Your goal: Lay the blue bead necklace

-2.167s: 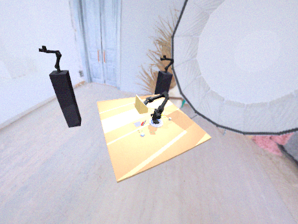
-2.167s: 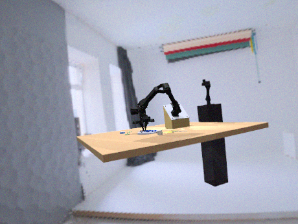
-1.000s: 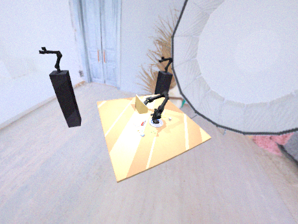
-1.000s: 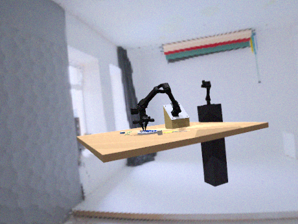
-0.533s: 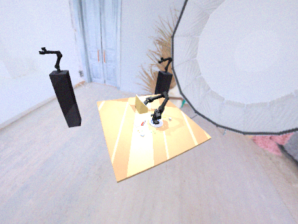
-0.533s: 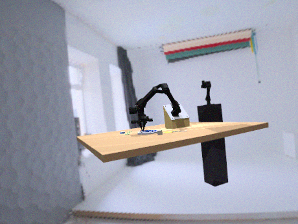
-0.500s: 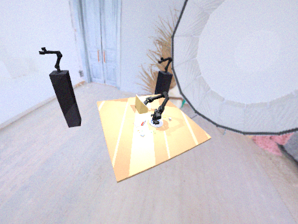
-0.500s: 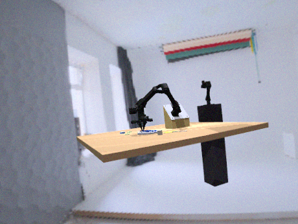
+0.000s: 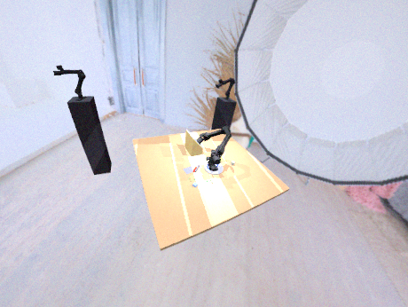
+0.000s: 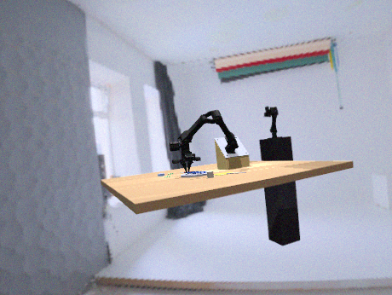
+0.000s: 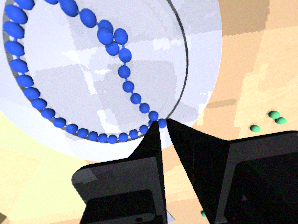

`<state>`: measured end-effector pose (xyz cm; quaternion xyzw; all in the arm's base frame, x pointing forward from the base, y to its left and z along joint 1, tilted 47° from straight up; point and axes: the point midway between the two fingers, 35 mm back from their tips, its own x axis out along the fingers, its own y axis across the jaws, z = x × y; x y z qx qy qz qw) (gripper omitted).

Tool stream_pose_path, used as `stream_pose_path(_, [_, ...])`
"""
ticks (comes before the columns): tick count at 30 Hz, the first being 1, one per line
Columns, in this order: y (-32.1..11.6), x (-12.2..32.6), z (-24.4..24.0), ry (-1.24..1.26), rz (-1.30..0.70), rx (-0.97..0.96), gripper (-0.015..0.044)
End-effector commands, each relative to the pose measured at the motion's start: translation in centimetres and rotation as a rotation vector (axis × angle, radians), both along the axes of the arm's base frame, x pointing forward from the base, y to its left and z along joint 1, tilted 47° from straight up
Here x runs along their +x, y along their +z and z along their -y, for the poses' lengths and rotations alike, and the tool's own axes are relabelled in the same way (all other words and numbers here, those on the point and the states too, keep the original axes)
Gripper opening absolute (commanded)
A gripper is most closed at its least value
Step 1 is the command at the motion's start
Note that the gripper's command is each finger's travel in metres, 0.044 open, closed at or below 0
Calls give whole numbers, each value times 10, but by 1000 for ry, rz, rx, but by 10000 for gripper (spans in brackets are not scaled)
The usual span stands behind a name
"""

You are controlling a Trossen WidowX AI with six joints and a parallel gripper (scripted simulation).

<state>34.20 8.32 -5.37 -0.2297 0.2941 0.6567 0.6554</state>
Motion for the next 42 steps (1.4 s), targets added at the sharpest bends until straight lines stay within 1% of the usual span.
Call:
stream_pose_path(1, [0, -1, -4, 7, -2, 5, 0])
stream_pose_path(18, [2, -1, 1, 2, -5, 1, 440])
stream_pose_path(40, [4, -1, 4, 7, -2, 5, 440])
stream_pose_path(42, [7, -1, 3, -33, -44, 2, 388])
